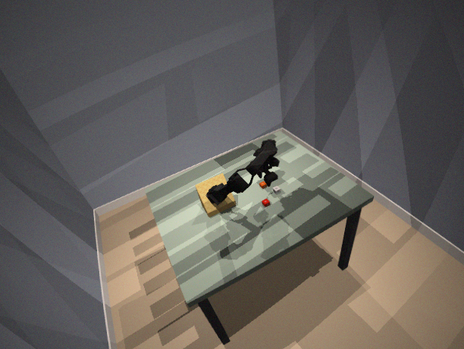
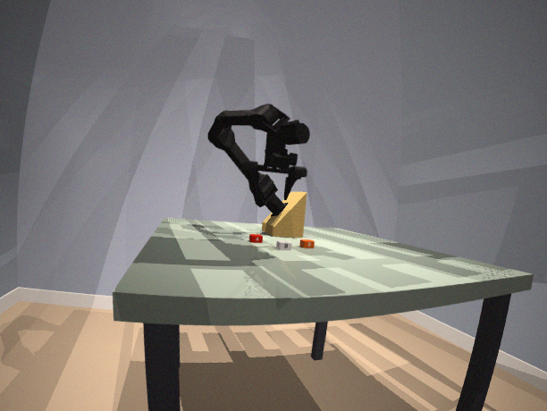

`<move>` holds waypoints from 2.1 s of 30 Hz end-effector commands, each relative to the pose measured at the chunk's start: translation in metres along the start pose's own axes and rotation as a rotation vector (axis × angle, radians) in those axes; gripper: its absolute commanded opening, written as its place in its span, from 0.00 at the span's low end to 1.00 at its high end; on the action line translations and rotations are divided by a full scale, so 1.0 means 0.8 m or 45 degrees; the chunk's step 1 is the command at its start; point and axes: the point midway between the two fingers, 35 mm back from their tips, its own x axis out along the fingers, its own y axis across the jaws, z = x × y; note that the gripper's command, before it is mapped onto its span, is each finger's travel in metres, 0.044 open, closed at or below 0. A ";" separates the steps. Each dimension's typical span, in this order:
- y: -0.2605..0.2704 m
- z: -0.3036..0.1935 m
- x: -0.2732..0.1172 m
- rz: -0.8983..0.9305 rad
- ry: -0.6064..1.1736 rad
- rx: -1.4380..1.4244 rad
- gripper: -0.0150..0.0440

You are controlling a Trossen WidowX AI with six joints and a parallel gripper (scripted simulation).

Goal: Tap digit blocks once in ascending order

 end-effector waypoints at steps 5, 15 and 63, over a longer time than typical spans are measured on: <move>0.123 0.051 0.003 0.003 0.003 -0.008 0.93; 0.126 0.052 0.003 0.003 0.003 -0.008 0.93; 0.030 0.101 0.034 0.003 0.001 -0.007 0.80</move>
